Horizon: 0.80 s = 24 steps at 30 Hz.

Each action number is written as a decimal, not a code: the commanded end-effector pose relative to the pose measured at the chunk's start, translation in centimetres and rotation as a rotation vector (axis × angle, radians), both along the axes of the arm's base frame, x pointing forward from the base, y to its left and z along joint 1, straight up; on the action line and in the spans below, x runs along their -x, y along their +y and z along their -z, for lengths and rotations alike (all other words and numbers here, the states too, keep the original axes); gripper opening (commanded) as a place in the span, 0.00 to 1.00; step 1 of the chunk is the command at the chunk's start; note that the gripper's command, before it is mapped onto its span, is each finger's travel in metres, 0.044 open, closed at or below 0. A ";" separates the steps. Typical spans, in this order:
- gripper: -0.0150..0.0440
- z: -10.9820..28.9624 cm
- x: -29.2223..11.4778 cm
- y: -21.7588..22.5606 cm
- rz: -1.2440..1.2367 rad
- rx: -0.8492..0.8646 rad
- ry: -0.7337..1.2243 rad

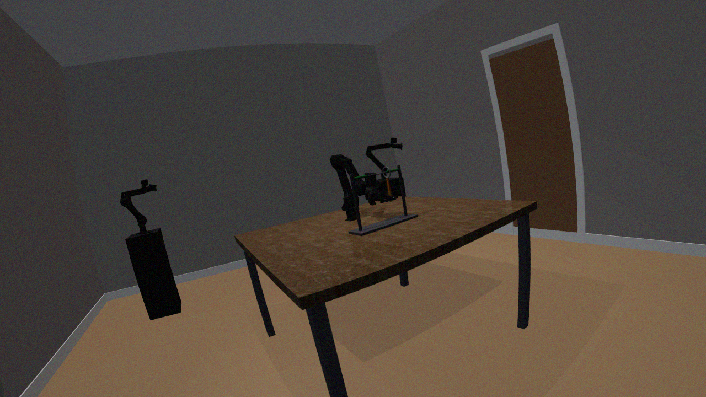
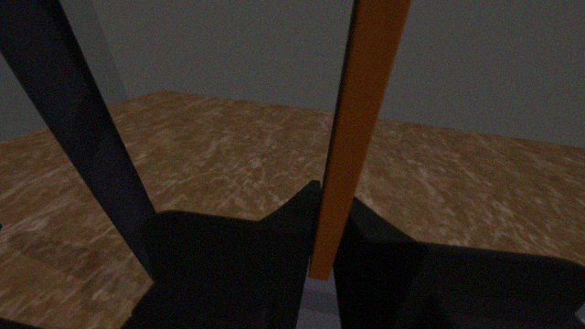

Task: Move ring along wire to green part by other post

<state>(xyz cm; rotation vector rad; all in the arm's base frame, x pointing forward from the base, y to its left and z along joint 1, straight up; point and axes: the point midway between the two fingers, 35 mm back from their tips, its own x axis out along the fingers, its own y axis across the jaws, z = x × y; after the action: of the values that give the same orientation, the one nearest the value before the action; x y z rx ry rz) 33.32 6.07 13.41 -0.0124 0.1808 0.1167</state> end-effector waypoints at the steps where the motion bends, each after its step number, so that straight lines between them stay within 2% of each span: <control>1: 0.00 -0.2 -0.1 0.3 0.002 -0.002 -0.003; 24: 0.00 0.7 0.8 1.5 -0.004 0.001 0.065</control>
<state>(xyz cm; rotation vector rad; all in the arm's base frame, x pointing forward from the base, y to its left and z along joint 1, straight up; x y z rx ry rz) 32.60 7.61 13.05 -0.0136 0.2372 0.1244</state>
